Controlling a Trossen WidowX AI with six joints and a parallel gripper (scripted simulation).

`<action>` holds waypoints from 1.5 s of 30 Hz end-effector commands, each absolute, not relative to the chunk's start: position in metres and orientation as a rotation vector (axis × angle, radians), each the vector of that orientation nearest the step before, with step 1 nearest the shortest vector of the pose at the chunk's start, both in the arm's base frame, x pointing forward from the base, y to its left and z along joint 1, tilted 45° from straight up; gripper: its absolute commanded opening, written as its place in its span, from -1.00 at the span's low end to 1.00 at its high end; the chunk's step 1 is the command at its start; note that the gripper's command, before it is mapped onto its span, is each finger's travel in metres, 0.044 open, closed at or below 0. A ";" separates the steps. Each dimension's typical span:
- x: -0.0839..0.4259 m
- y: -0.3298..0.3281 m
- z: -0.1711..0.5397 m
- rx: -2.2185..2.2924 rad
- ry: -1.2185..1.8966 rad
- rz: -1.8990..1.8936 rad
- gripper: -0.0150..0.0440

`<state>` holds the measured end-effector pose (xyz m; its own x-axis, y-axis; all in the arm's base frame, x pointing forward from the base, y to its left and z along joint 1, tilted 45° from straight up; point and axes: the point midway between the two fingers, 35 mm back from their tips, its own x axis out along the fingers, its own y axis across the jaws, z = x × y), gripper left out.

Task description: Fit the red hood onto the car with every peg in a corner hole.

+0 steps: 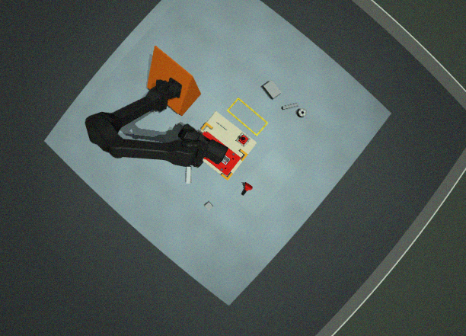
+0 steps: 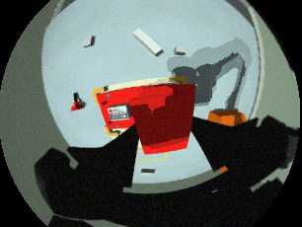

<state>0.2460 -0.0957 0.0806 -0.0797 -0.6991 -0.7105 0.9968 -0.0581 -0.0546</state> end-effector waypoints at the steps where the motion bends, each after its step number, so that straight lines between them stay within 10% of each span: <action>1: 0.247 -0.092 0.085 0.617 0.644 -1.552 -0.49; 45: 0.326 -0.097 0.085 -0.371 1.428 -0.842 -0.49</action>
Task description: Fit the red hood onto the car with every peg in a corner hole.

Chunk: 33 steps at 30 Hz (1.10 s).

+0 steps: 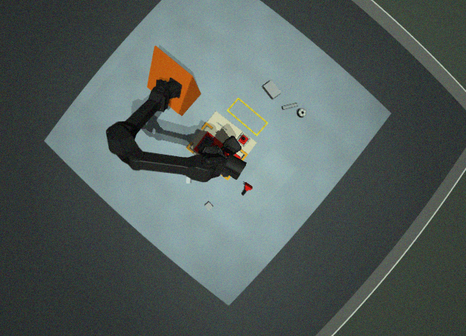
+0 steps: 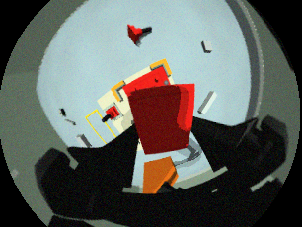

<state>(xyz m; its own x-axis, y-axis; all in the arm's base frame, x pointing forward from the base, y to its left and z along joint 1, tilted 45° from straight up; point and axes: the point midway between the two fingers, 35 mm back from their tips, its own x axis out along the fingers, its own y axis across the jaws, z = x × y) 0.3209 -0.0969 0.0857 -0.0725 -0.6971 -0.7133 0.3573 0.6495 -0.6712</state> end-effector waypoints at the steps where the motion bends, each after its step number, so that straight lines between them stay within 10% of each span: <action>1: 0.328 -0.097 0.085 -0.395 1.442 -0.821 -0.49; 33: 0.336 -0.133 0.048 -0.548 1.529 -0.679 -0.49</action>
